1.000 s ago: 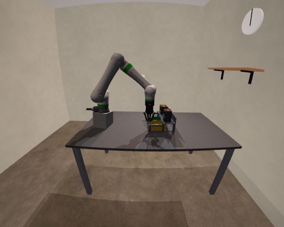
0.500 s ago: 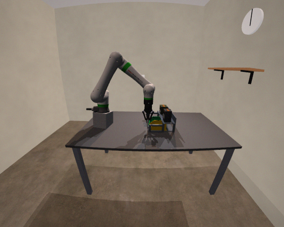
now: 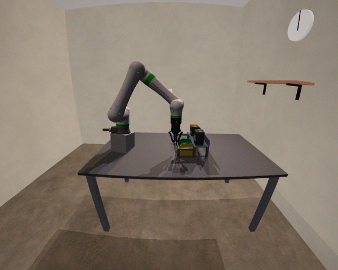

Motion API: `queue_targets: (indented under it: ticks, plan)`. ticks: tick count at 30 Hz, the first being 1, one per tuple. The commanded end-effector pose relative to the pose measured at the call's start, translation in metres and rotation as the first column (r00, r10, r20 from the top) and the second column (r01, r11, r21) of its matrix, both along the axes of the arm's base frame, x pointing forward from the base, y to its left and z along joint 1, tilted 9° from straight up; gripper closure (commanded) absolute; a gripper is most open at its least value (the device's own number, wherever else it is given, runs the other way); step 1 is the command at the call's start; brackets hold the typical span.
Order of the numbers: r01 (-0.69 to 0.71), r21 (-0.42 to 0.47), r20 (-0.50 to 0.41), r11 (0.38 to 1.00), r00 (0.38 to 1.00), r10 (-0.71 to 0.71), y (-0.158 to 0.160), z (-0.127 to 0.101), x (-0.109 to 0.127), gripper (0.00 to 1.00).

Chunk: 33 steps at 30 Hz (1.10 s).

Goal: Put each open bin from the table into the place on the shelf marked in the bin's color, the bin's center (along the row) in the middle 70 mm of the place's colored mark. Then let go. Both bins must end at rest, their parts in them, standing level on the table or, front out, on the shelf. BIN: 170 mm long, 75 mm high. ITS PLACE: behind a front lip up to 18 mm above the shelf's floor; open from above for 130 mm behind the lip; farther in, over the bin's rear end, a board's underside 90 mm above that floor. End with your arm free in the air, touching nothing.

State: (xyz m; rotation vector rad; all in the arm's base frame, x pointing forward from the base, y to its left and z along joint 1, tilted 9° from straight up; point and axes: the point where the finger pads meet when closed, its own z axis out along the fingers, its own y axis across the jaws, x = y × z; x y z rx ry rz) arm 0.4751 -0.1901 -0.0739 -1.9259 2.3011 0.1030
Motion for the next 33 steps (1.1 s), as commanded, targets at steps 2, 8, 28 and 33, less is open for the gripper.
queue_targets:
  ticks: [2,8,28,33]
  plan:
    - [0.000,0.000,0.000,1.000,1.000,0.000,-0.001,0.004,0.000,1.00]
    - [0.000,0.000,0.000,1.000,1.000,0.000,-0.003,0.019,-0.001,1.00]
    - [0.000,0.000,0.000,1.000,1.000,0.000,-0.009,0.059,-0.004,1.00]
    - [0.000,0.000,0.000,1.000,1.000,0.000,-0.009,0.059,-0.004,1.00]
